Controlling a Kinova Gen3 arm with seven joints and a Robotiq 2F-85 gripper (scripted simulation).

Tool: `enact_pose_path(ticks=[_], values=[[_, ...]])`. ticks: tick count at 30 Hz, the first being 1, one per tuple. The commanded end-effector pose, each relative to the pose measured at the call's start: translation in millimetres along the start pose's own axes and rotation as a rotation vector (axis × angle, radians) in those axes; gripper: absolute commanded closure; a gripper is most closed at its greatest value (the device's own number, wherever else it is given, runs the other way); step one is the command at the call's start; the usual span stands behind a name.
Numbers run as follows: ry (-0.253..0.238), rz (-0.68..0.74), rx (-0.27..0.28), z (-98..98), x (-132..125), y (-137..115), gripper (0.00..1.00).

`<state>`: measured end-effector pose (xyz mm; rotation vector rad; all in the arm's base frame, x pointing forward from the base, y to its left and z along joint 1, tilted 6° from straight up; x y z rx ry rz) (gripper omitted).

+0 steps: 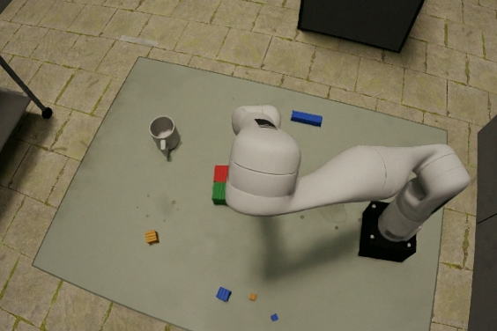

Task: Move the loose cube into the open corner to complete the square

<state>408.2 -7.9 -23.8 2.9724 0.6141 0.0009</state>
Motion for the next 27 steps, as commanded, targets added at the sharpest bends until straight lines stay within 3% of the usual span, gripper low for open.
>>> enact_pose_path(ticks=[1,27], values=[[0.002,0.000,0.000,-0.6,0.6,0.1,0.90],[0.002,0.000,0.000,-0.6,3.7,0.1,0.90]])
Point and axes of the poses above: the point where the finger pads meet when closed, its own z axis out along the fingers, its own x axis across the jaws, y = z × x, the point moved 3 cm from there along -z, back along the fingers, and after that the axes turned 1 degree about -z, right-handed, at the moved point
